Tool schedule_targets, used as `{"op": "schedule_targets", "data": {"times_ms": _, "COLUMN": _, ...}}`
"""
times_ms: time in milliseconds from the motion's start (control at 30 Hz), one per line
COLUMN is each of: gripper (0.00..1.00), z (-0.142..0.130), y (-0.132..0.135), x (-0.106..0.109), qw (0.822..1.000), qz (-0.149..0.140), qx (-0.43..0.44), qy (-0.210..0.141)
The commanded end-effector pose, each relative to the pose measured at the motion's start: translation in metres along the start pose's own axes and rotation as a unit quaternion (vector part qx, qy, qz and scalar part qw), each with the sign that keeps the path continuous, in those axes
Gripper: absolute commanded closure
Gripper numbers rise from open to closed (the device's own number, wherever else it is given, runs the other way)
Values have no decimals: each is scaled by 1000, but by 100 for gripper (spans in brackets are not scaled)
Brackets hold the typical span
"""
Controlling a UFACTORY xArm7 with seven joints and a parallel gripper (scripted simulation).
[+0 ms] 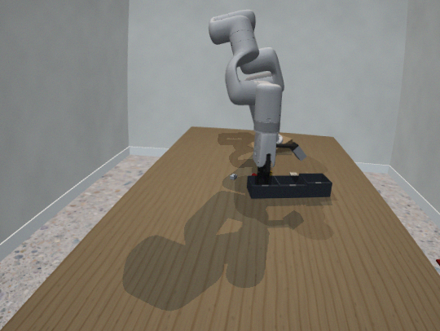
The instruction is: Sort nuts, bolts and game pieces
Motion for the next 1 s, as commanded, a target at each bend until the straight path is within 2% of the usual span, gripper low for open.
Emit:
{"op": "schedule_targets", "data": {"times_ms": 0, "gripper": 100, "z": 0, "y": 2, "x": 1, "qw": 1000, "qz": -3, "qx": 0, "qy": -1}}
{"op": "schedule_targets", "data": {"times_ms": 300, "gripper": 100, "z": 0, "y": 2, "x": 1, "qw": 1000, "qz": -3, "qx": 0, "qy": -1}}
{"op": "schedule_targets", "data": {"times_ms": 333, "gripper": 70, "z": 0, "y": 2, "x": 1, "qw": 1000, "qz": -3, "qx": 0, "qy": -1}}
{"op": "schedule_targets", "data": {"times_ms": 967, "gripper": 70, "z": 0, "y": 2, "x": 4, "qw": 1000, "qz": -3, "qx": 0, "qy": -1}}
Point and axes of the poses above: the point where the finger pads meet when closed, its own x axis back along the fingers, its own y axis across the jaws, z = x × y, the point moved 10 cm from there along x, back along the fingers, and after that the axes turned 14 degrees about x, right-handed, at the moved point
